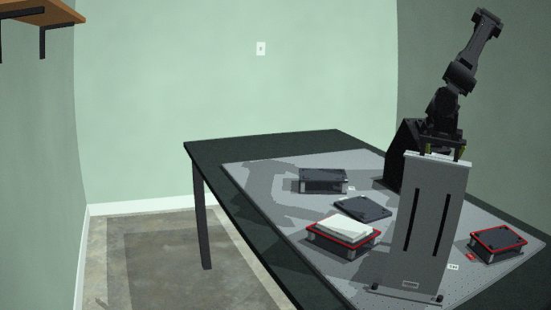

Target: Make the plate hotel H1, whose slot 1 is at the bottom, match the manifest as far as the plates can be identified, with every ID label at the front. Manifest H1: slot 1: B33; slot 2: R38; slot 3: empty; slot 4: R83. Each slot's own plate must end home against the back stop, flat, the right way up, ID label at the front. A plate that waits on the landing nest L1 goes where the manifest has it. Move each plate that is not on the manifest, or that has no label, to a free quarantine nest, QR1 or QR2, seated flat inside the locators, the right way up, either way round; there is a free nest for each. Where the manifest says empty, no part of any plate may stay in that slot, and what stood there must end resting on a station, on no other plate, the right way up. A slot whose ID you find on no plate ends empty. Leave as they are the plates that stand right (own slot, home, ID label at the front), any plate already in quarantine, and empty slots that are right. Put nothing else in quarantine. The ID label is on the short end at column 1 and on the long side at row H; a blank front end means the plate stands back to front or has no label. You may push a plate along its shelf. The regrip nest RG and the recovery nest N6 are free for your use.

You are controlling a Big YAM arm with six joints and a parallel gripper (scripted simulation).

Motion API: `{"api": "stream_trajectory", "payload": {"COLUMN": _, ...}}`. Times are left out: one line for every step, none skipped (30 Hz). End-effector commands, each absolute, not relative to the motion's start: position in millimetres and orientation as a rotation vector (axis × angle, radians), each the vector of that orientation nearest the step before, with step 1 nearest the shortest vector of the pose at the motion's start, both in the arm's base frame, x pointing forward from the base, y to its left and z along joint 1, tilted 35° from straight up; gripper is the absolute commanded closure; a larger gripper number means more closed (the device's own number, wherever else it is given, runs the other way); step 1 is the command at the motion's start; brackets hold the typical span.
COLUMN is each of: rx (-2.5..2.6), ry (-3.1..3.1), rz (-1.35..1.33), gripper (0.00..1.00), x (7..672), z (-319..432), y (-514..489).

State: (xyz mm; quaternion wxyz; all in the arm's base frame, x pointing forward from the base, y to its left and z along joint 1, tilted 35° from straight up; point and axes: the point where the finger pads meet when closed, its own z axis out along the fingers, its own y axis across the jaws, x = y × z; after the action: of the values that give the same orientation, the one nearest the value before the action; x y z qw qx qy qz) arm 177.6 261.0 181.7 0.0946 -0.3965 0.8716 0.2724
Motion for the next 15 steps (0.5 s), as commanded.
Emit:
{"api": "stream_trajectory", "payload": {"rx": -1.146, "ry": 2.496, "rz": 0.835, "gripper": 0.14, "x": 191.2, "z": 213.7, "y": 280.0}}
{"api": "stream_trajectory", "payload": {"rx": -1.15, "ry": 2.525, "rz": 0.829, "gripper": 0.14, "x": 187.5, "z": 199.5, "y": 278.4}}
{"api": "stream_trajectory", "payload": {"rx": -1.153, "ry": 2.56, "rz": 0.821, "gripper": 0.14, "x": 181.9, "z": 182.9, "y": 274.8}}
{"api": "stream_trajectory", "payload": {"rx": -1.153, "ry": 2.56, "rz": 0.821, "gripper": 0.14, "x": 181.8, "z": 180.8, "y": 276.3}}
{"api": "stream_trajectory", "payload": {"rx": -1.153, "ry": 2.56, "rz": 0.821, "gripper": 0.14, "x": 181.6, "z": 178.6, "y": 277.9}}
{"api": "stream_trajectory", "payload": {"rx": -1.153, "ry": 2.56, "rz": 0.821, "gripper": 0.14, "x": 181.5, "z": 176.4, "y": 279.4}}
{"api": "stream_trajectory", "payload": {"rx": -1.153, "ry": 2.56, "rz": 0.821, "gripper": 0.14, "x": 181.4, "z": 174.2, "y": 281.0}}
{"api": "stream_trajectory", "payload": {"rx": -1.153, "ry": 2.56, "rz": 0.821, "gripper": 0.14, "x": 181.2, "z": 172.0, "y": 282.6}}
{"api": "stream_trajectory", "payload": {"rx": -1.151, "ry": 2.544, "rz": 0.826, "gripper": 0.14, "x": 184.5, "z": 177.0, "y": 287.5}}
{"api": "stream_trajectory", "payload": {"rx": -1.151, "ry": 2.541, "rz": 0.827, "gripper": 0.14, "x": 185.0, "z": 176.1, "y": 289.9}}
{"api": "stream_trajectory", "payload": {"rx": -1.152, "ry": 2.554, "rz": 0.823, "gripper": 0.14, "x": 182.3, "z": 168.3, "y": 288.8}}
{"api": "stream_trajectory", "payload": {"rx": -1.153, "ry": 2.56, "rz": 0.821, "gripper": 0.14, "x": 180.9, "z": 163.4, "y": 289.1}}
{"api": "stream_trajectory", "payload": {"rx": -1.153, "ry": 2.56, "rz": 0.821, "gripper": 0.14, "x": 180.8, "z": 161.2, "y": 290.7}}
{"api": "stream_trajectory", "payload": {"rx": -1.153, "ry": 2.56, "rz": 0.821, "gripper": 0.14, "x": 180.6, "z": 159.0, "y": 292.3}}
{"api": "stream_trajectory", "payload": {"rx": -1.153, "ry": 2.56, "rz": 0.821, "gripper": 0.14, "x": 180.6, "z": 159.0, "y": 292.3}}
